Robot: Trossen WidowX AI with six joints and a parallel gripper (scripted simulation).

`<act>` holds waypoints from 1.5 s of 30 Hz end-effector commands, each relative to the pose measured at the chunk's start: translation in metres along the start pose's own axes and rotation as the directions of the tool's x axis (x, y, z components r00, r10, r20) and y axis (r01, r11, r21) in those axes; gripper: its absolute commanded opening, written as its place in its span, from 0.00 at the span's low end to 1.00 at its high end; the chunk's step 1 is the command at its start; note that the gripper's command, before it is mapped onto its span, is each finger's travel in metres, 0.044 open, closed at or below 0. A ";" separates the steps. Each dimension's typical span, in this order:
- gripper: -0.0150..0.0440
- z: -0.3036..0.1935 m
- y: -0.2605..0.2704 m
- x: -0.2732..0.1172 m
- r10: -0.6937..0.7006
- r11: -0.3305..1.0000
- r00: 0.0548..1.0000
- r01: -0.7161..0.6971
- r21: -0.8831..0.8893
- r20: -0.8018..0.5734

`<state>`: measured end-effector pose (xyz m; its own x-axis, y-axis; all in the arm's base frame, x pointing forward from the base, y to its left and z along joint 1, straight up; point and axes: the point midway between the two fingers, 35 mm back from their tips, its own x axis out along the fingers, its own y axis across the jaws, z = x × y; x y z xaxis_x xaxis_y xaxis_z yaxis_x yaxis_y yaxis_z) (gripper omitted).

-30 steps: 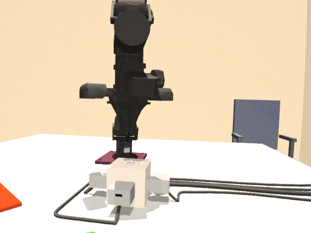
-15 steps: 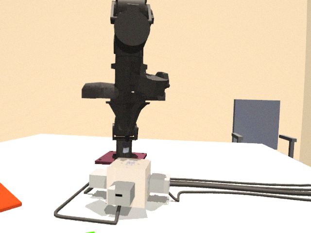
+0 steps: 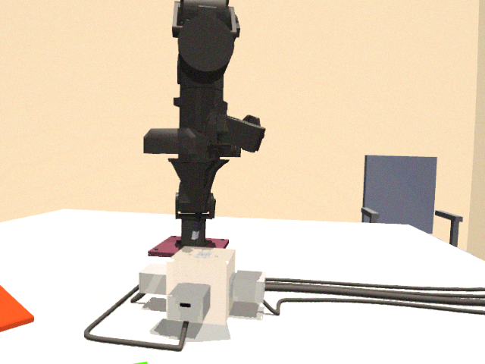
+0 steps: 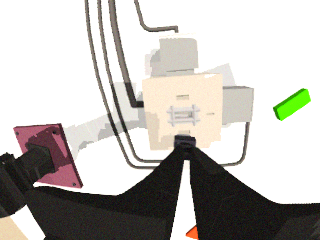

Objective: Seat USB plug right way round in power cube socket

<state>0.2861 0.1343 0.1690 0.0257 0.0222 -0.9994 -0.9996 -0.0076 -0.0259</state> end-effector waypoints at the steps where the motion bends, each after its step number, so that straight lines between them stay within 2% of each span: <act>1: 0.25 0.000 0.000 0.000 0.001 0.994 1.000 -0.001 -0.107 0.000; 4: 0.25 0.000 0.000 0.000 0.001 0.989 1.000 -0.001 -0.146 0.000; 45: 0.25 0.002 0.000 0.003 0.002 0.990 1.000 0.001 -0.138 0.023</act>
<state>0.2865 0.1354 0.1664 0.0249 0.0396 -0.9989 -0.9896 -0.1406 -0.0302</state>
